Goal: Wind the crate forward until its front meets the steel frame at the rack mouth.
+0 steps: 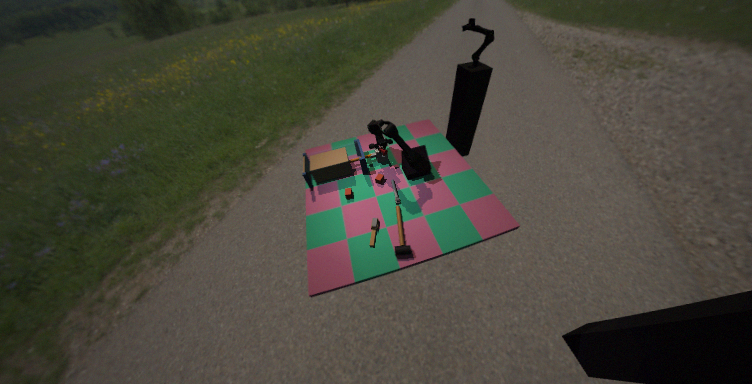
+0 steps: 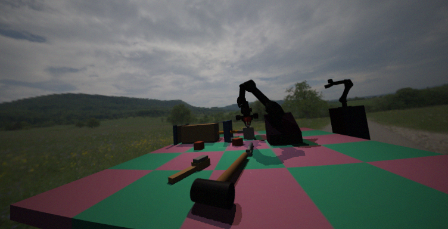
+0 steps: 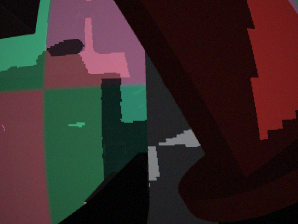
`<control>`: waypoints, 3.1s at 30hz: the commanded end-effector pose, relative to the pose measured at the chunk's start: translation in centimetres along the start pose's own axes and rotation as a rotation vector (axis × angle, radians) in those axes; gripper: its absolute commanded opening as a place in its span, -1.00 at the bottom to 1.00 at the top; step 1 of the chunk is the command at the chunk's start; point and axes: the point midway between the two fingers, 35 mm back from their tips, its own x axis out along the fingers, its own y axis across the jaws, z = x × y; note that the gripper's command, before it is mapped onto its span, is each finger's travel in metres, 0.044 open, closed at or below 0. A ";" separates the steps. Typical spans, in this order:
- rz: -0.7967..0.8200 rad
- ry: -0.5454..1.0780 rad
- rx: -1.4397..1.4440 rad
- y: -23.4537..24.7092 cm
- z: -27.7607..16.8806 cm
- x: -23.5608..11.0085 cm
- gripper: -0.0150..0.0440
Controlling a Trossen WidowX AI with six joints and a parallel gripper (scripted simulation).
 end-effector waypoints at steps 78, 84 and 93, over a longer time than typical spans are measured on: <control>-0.180 -0.005 0.397 -2.3 -1.0 0.9 0.93; -0.172 0.021 0.396 -2.4 -0.8 0.1 1.00; -0.095 0.394 0.428 -2.3 4.0 -10.7 1.00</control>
